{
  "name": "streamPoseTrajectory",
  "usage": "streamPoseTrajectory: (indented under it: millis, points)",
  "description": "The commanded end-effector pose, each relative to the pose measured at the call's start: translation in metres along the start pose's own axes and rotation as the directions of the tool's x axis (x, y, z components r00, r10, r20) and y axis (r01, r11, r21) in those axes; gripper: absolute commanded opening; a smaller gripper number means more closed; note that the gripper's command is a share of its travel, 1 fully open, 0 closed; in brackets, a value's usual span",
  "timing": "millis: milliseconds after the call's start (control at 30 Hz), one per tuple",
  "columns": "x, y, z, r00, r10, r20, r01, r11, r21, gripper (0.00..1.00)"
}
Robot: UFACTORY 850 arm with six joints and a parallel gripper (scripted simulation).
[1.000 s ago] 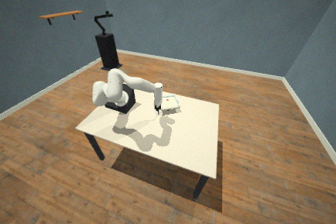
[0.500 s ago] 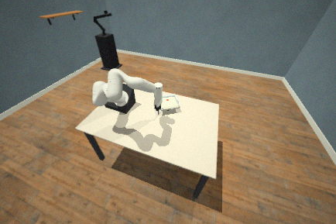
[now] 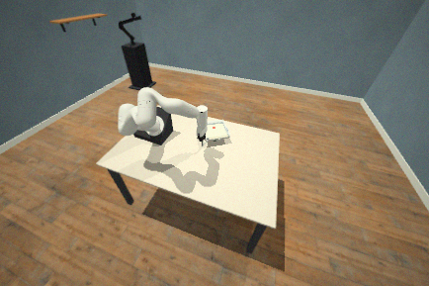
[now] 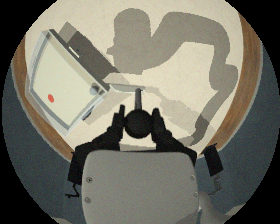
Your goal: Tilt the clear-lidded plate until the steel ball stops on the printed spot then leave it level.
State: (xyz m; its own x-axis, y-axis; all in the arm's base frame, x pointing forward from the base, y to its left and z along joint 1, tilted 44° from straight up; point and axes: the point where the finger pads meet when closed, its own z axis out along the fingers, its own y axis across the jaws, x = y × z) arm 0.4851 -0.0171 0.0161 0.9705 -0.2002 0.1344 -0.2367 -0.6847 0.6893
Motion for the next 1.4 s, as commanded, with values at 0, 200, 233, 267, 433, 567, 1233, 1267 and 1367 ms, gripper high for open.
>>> streamPoseTrajectory:
  millis: [0, 200, 233, 267, 433, 567, 1233, 1267, 1367]
  points:
    - [0.0011, -0.001, -0.0015, 1.0, 0.001, -0.002, -0.001, 1.0, 0.003, 0.0]
    - [0.0011, -0.001, -0.0016, 1.0, 0.001, -0.002, -0.001, 1.0, 0.003, 0.0]
    - [0.0011, -0.001, -0.0016, 1.0, 0.001, -0.002, -0.001, 1.0, 0.003, 0.0]
    - [0.0011, -0.001, -0.0017, 1.0, 0.001, -0.002, -0.001, 1.0, 0.003, 0.0]
    - [0.0011, -0.0011, -0.0019, 1.0, 0.001, -0.002, -0.001, 1.0, 0.003, 0.0]
    - [0.0011, -0.0011, -0.0019, 1.0, 0.001, -0.002, -0.001, 1.0, 0.003, 0.0]
    - [0.0, 0.0013, 0.0036, 1.0, 0.001, -0.002, -0.001, 1.0, 0.003, 0.0]
    - [-0.0001, 0.0013, 0.0035, 1.0, 0.001, -0.002, -0.001, 1.0, 0.003, 0.0]
    - [-0.0005, 0.0012, 0.0033, 1.0, 0.001, -0.002, -0.001, 1.0, 0.003, 0.0]
